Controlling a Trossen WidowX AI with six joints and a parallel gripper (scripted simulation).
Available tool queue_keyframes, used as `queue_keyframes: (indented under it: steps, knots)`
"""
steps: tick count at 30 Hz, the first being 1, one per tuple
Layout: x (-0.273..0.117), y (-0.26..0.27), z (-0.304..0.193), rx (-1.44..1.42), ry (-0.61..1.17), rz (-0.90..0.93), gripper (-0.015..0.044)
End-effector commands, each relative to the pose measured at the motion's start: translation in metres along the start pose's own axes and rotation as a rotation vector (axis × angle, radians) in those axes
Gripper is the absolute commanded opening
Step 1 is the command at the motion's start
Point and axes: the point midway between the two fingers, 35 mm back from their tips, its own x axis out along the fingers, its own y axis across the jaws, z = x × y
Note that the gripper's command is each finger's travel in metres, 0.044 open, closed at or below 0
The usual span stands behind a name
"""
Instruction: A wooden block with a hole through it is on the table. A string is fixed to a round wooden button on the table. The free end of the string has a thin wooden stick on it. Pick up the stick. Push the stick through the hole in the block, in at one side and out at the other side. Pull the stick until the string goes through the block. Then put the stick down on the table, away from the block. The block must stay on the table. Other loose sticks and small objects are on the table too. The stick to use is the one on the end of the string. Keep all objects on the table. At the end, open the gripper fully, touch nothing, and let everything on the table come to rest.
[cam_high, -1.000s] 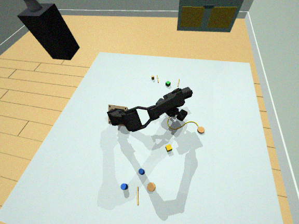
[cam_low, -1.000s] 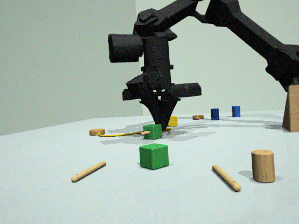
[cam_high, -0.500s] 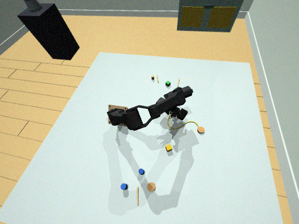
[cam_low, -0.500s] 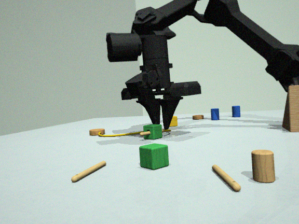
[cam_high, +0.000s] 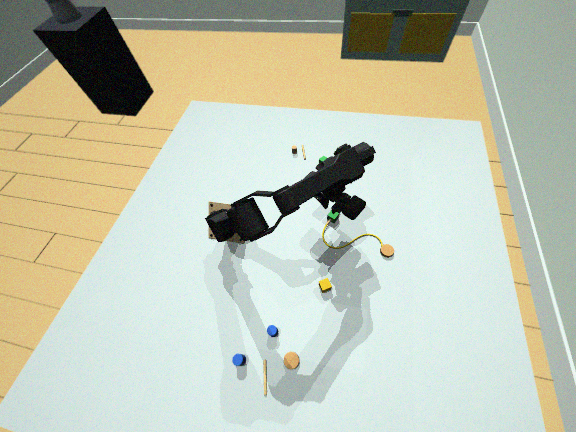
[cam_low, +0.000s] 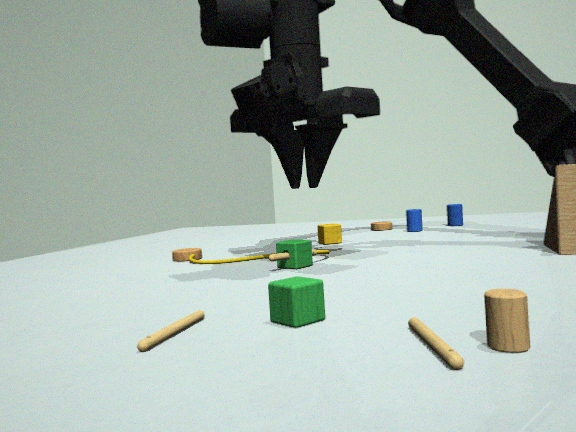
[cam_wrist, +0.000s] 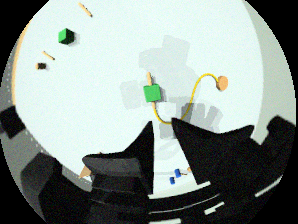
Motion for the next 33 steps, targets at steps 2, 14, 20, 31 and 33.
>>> queue_keyframes:
  steps: [2,14,20,31,33]
  knots:
    - [-0.001,0.001,0.008,0.361,-0.005,0.001,0.0123]
    - [-0.001,0.001,0.027,1.509,-0.006,0.016,0.0123]
    - [-0.001,0.002,0.033,1.820,-0.004,0.021,0.0123]
    - [-0.001,0.003,0.043,2.388,0.004,0.031,0.0123]
    - [-0.001,0.003,0.044,2.490,0.007,0.032,0.0123]
